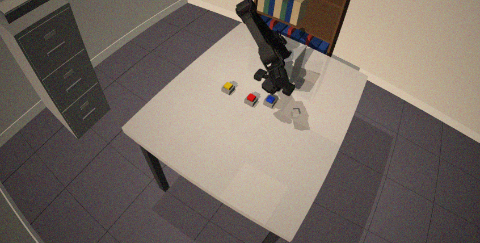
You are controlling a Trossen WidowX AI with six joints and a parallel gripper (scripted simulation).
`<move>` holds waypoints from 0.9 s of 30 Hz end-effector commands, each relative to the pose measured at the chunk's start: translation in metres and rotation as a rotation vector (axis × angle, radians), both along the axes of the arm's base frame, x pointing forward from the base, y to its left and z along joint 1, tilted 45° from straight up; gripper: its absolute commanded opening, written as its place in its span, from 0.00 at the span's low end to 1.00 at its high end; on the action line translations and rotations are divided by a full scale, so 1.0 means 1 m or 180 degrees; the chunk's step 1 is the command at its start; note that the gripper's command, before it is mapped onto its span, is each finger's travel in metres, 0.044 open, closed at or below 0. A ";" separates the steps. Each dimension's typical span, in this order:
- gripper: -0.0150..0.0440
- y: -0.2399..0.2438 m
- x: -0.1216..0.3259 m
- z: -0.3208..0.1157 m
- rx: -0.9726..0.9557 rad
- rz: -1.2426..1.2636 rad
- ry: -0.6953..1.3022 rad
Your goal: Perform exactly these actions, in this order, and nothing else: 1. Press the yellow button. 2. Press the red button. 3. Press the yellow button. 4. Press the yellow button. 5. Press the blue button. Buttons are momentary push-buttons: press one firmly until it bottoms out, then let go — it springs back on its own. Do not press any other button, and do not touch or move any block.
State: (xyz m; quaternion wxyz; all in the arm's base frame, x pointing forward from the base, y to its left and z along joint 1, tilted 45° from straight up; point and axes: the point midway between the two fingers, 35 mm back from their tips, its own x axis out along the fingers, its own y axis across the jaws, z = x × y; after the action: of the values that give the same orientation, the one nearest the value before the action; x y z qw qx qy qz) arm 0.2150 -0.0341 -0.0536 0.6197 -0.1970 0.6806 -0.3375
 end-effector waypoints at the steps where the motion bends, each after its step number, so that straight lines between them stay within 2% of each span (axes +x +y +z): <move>1: 0.29 -0.004 0.000 -0.004 -0.0008 0.0022 -0.0021; 27: 0.29 -0.027 -0.005 -0.027 -0.0013 0.0022 -0.0020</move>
State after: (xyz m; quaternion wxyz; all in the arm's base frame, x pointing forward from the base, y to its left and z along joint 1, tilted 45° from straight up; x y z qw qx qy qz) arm 0.2129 -0.0588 -0.0799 0.6261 -0.1967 0.6752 -0.3368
